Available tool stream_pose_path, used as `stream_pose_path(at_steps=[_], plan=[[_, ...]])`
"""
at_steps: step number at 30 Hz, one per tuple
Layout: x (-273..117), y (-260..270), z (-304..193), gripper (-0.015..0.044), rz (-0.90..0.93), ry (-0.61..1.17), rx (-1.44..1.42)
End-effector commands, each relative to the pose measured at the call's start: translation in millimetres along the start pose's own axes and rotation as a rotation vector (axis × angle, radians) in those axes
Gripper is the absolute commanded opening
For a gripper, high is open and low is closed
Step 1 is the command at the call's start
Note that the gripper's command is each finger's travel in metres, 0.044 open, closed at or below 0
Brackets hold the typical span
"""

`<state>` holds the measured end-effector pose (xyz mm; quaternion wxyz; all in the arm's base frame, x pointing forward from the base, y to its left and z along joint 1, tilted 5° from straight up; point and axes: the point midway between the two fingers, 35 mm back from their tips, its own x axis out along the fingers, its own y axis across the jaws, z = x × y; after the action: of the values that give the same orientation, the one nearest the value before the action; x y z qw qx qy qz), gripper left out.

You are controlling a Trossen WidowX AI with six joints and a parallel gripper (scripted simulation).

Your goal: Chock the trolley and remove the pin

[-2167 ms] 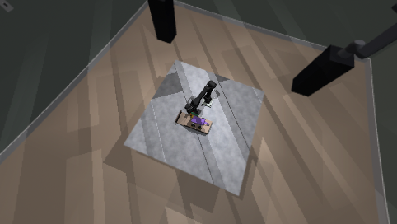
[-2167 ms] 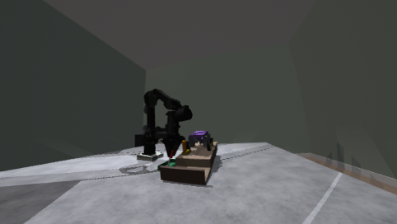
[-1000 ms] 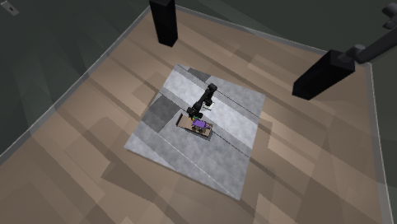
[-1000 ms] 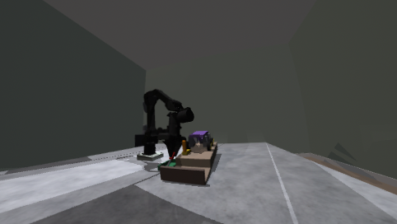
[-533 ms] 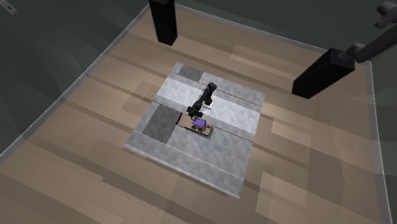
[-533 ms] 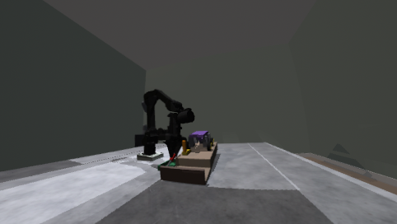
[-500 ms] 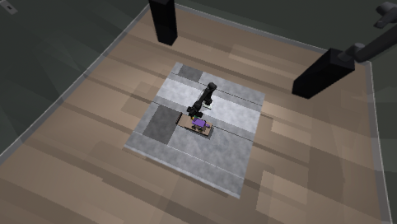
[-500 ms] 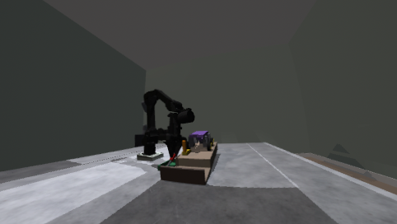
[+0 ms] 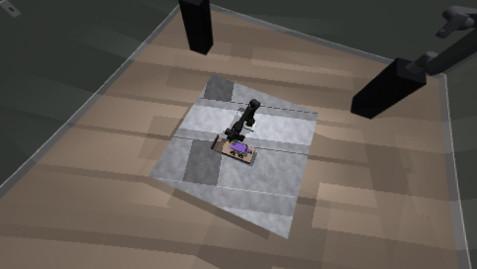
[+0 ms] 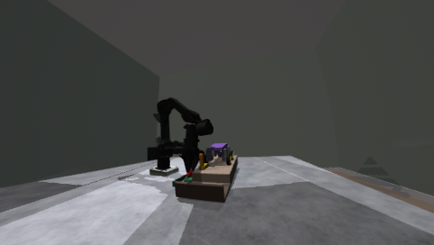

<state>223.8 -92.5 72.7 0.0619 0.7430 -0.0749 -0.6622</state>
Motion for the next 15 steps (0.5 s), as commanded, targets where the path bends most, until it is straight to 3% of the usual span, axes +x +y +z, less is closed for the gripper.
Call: stream_pose_path(at_steps=[1,15], plan=[[2.7,-1.8,1.8,0.019,0.001,-0.008,0.001],[4.5,-5.0,1.8,0.019,0.001,-0.008,0.001]])
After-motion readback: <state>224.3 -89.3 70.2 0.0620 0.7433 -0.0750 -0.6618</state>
